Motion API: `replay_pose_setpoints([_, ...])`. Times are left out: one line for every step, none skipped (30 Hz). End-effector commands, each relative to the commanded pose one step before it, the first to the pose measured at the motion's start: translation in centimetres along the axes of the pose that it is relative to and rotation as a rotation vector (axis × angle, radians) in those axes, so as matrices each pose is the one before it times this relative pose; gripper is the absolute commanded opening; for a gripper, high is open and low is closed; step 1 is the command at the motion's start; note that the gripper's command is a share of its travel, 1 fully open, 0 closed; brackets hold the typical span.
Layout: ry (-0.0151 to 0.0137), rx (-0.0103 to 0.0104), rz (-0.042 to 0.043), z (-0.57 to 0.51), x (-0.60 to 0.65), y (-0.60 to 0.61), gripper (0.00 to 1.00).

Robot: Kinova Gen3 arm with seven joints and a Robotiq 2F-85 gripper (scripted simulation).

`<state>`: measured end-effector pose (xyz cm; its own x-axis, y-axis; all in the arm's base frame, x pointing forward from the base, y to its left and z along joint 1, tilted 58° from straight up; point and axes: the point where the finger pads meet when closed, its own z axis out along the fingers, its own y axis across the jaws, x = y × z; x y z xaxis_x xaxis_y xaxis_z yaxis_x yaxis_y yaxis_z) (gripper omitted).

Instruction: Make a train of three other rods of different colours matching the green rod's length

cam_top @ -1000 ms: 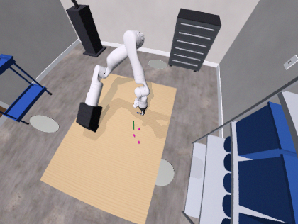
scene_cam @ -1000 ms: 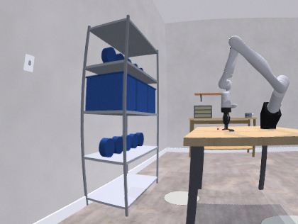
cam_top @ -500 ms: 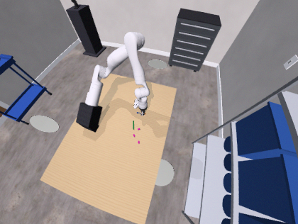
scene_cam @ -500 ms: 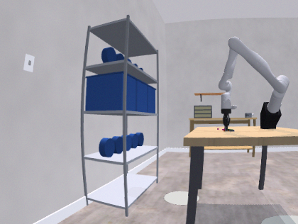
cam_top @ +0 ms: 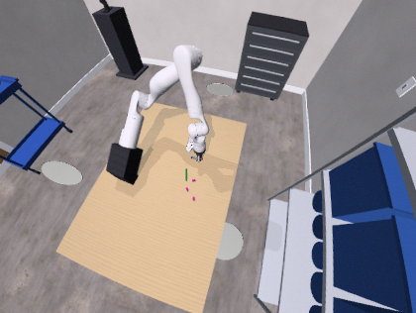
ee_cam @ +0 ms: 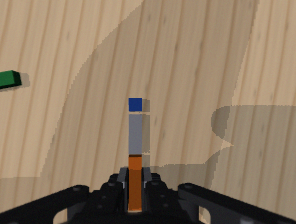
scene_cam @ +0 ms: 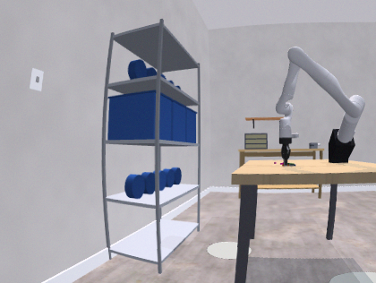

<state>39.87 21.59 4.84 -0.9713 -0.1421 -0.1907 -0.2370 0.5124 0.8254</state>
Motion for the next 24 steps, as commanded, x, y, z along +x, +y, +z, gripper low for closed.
replay_pose_setpoints([-0.00140,0.00087,0.00021,-0.062,-0.043,-0.040,0.05])
replay_pose_setpoints([0.00000,0.00000,0.00000,0.000,0.000,0.000,0.05])
replay_pose_setpoints([0.00000,0.00000,0.00000,0.000,0.000,0.000,0.05])
replay_pose_setpoints([0.00000,0.00000,0.00000,0.000,0.000,0.000,0.05])
replay_pose_setpoints([0.00000,0.00000,0.00000,0.000,0.000,0.000,0.05])
replay_pose_setpoints([0.00000,0.00000,0.00000,0.000,0.000,0.000,0.05])
replay_pose_setpoints([0.00000,0.00000,0.00000,0.000,0.000,0.000,0.05])
replay_pose_setpoints([0.00000,0.00000,0.00000,0.000,0.000,0.000,0.05])
replay_pose_setpoints([0.00000,0.00000,0.00000,0.000,0.000,0.000,0.05])
replay_pose_setpoints([0.00000,0.00000,0.00000,0.000,0.000,0.000,0.05])
replay_pose_setpoints([0.00000,0.00000,0.00000,0.000,0.000,0.000,0.05])
replay_pose_setpoints([0.00000,0.00000,0.00000,0.000,0.000,0.000,0.05])
replay_pose_setpoints([0.00000,0.00000,0.00000,0.000,0.000,0.000,0.05])
replay_pose_setpoints([0.00000,0.00000,0.00000,0.000,0.000,0.000,0.05])
replay_pose_setpoints([0.00000,0.00000,0.00000,0.000,0.000,0.000,0.05])
replay_pose_setpoints([0.00000,0.00000,0.00000,0.000,0.000,0.000,0.05])
replay_pose_setpoints([0.00000,0.00000,0.00000,0.000,0.000,0.000,0.05])
replay_pose_setpoints([0.00000,0.00000,0.00000,0.000,0.000,0.000,0.05])
replay_pose_setpoints([0.00000,0.00000,0.00000,0.000,0.000,0.000,0.05])
replay_pose_setpoints([0.00000,0.00000,0.00000,0.000,0.000,0.000,0.05])
replay_pose_setpoints([0.00000,0.00000,0.00000,0.000,0.000,0.000,0.05])
replay_pose_setpoints([0.00000,0.00000,0.00000,0.000,0.000,0.000,0.08])
replay_pose_setpoints([0.00000,0.00000,0.00000,0.000,0.000,0.000,0.08])
replay_pose_setpoints([0.00000,0.00000,0.00000,0.000,0.000,0.000,0.08])
